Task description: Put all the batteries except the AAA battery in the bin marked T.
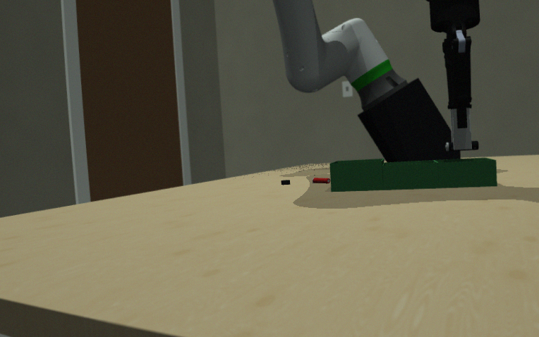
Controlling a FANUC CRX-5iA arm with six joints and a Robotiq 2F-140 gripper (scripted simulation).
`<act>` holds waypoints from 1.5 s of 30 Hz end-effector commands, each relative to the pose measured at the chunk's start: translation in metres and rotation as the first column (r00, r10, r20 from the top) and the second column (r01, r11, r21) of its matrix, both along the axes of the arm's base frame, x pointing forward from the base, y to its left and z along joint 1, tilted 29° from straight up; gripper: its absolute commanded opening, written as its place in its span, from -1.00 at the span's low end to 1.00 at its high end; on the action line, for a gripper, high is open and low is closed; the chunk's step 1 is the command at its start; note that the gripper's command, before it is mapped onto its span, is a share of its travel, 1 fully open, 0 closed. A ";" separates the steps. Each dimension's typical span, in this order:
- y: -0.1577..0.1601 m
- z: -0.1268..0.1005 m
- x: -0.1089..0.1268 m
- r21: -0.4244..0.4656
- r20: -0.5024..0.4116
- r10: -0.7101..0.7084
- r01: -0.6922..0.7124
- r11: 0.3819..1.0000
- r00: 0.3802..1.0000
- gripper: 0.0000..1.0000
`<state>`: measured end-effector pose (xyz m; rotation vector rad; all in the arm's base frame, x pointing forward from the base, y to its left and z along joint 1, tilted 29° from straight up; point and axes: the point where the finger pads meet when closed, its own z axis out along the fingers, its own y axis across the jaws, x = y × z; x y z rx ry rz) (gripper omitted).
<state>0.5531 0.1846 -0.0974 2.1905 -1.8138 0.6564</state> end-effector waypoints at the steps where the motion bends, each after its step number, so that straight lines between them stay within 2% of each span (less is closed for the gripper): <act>1: -0.002 -0.004 0.001 0.000 0.000 0.000 0.000 1.000 1.000 -0.89; 14: -0.011 -0.022 0.005 0.000 0.000 0.000 0.000 1.000 1.000 -0.89; 25: -0.011 -0.022 0.005 0.000 0.000 0.000 0.000 1.000 1.000 -0.89; 26: -0.011 -0.022 0.005 0.000 0.000 0.000 0.000 1.000 1.000 -0.65; 45: -0.010 -0.020 0.005 0.000 0.000 0.000 0.000 1.000 1.000 -0.65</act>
